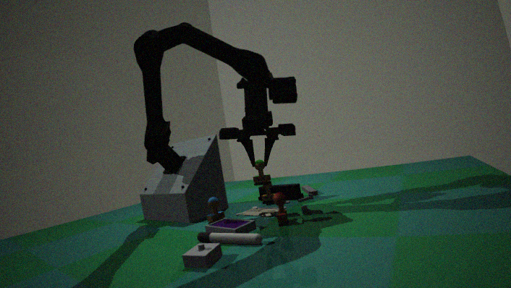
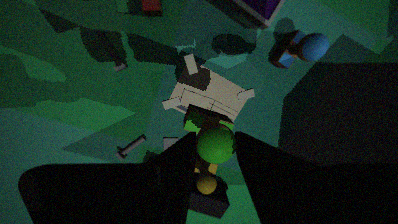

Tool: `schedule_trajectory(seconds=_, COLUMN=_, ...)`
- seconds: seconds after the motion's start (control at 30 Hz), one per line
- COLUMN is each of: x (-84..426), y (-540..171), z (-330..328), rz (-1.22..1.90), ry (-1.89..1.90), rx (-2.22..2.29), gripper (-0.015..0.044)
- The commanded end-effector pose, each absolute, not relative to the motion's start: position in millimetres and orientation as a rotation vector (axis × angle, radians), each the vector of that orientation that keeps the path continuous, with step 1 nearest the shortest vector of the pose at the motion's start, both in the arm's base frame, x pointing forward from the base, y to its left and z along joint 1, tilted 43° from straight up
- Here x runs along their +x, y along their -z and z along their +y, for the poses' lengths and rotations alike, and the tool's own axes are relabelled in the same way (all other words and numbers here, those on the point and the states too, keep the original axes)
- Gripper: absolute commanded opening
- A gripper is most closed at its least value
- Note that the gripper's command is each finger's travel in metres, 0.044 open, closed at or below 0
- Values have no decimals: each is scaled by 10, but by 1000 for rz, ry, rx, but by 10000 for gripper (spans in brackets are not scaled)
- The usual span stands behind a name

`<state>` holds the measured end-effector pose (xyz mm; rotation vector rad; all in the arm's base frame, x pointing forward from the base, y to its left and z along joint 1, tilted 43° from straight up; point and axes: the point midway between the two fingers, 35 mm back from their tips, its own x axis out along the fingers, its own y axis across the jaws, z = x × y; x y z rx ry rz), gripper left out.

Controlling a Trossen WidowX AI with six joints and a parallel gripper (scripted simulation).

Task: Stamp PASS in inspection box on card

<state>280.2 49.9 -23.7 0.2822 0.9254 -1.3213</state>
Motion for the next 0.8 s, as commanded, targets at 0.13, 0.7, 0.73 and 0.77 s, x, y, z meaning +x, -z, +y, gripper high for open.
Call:
schedule_trajectory(seconds=0.13, x=2823, y=274, z=498, rz=914, ry=1330, rx=302, gripper=0)
schedule_trajectory(seconds=0.7, x=2838, y=361, z=425, rz=912, ry=1329, rx=300, gripper=0)
schedule_trajectory(seconds=0.73, x=2838, y=366, z=421, rz=912, ry=1329, rx=300, gripper=0)
schedule_trajectory(seconds=0.77, x=2839, y=371, z=417, rz=912, ry=1329, rx=300, gripper=0)
